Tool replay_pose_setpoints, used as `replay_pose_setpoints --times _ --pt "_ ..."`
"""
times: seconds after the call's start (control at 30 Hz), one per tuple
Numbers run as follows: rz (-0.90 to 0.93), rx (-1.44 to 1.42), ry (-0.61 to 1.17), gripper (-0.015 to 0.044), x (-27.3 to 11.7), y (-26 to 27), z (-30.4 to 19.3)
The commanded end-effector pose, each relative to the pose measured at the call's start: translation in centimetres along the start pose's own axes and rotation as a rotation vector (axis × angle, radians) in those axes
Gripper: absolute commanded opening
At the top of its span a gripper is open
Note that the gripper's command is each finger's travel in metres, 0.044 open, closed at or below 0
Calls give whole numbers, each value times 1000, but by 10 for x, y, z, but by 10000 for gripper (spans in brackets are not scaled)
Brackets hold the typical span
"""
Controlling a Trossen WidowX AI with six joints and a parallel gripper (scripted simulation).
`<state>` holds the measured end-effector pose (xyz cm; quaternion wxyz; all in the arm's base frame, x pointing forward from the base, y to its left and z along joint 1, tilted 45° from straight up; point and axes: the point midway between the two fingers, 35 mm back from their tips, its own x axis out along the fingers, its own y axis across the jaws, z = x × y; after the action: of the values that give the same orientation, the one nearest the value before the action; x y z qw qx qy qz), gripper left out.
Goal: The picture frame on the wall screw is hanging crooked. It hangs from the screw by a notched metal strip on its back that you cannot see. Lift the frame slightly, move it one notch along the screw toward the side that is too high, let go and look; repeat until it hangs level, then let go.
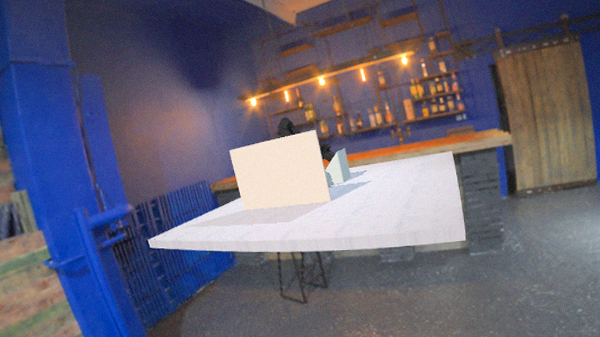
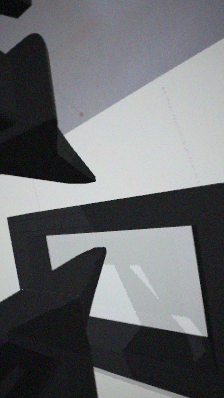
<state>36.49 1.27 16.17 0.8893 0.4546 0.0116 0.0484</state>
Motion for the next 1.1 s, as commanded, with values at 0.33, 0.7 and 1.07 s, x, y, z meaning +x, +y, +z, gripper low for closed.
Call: replay_pose_setpoints --times 0.33,0.7,1.07 --pt "-2 4 -3 260 0 -1 0" --pt "-2 4 -3 260 0 -1 1" --pt "-2 4 -3 82 1 -1 1"
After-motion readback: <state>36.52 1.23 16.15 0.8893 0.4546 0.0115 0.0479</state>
